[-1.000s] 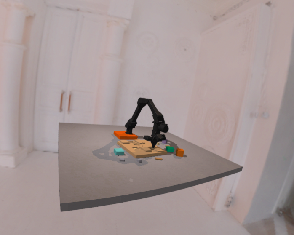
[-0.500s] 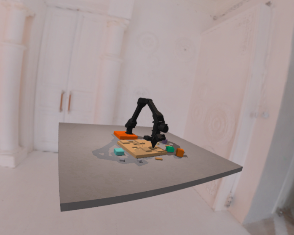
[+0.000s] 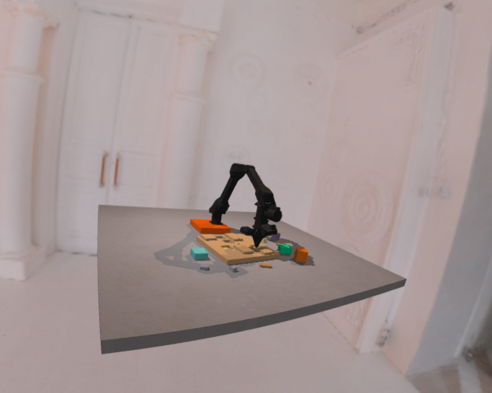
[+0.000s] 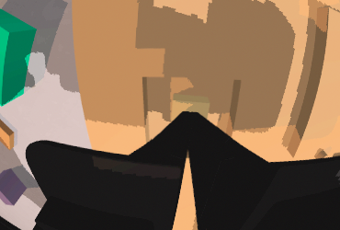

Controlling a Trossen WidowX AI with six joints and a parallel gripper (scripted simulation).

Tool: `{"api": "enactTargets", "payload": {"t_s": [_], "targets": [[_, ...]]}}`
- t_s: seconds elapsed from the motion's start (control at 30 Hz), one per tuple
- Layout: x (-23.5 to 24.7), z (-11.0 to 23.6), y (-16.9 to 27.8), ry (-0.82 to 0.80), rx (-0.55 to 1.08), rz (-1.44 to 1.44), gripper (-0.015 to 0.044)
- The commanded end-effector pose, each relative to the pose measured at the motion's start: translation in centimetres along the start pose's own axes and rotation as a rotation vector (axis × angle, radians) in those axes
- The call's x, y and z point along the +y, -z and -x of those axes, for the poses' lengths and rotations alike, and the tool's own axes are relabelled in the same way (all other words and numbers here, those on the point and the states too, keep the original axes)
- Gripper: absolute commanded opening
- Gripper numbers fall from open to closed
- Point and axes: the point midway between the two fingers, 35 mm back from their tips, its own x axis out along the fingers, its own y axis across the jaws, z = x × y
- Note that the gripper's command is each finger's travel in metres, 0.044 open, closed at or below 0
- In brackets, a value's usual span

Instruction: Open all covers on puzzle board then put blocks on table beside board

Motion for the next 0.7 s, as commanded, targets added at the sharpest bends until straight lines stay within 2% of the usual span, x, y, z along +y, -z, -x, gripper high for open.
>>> {"api": "enactTargets", "payload": {"t_s": [0.0,0.43,0.47,0.6,0.67], "targets": [[0.0,-0.1,0.1,0.003,0.004,-0.003,0.0],[0.0,1.3,0.0,0.003,0.003,-0.001,0.0],[0.0,0.8,0.1,0.001,0.009,0.0,0.0026],[0.0,2.7,-0.1,0.002,0.007,0.0,0.0131],[0.0,3.8,-0.1,0.002,0.006,0.0,0.0144]]}}
